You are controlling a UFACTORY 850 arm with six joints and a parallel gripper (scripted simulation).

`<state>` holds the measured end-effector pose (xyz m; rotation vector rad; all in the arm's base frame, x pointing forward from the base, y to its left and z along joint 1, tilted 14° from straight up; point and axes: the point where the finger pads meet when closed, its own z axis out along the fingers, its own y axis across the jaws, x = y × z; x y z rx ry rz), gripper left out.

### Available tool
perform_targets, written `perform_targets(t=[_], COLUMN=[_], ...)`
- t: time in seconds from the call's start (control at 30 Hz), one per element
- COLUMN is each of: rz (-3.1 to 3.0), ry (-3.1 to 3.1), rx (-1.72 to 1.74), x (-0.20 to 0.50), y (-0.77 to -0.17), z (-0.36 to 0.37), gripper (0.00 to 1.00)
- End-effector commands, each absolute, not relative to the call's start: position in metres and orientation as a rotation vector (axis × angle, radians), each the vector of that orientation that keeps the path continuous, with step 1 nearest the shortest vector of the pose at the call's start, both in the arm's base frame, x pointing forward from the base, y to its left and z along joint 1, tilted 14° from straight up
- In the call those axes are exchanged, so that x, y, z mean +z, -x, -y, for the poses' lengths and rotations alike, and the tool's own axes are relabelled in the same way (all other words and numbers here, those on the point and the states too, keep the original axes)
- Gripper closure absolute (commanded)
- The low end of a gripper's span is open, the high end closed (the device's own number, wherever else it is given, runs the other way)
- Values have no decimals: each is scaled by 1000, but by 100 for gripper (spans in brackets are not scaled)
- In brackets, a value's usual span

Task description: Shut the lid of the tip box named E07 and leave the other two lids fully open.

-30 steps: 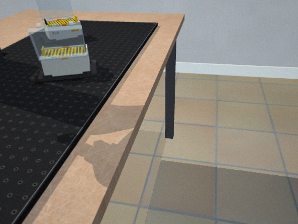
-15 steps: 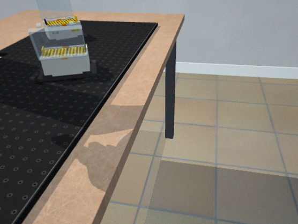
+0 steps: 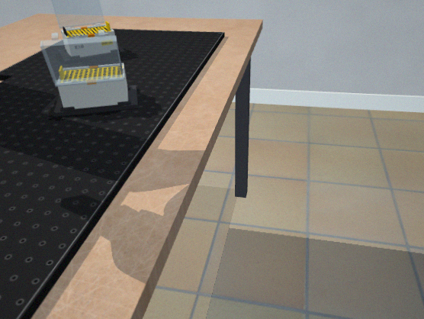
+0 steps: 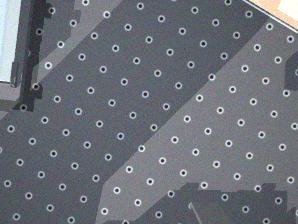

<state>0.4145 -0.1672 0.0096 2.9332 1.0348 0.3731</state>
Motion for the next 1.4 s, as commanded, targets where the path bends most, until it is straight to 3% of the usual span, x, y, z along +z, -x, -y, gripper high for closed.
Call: perform_targets(t=[0.0, 1.37], rz=[-1034, -1034], ry=[-2931, -2931], rx=[375, 374], x=[9, 5], y=[-410, -371], z=[172, 203], gripper=[100, 100])
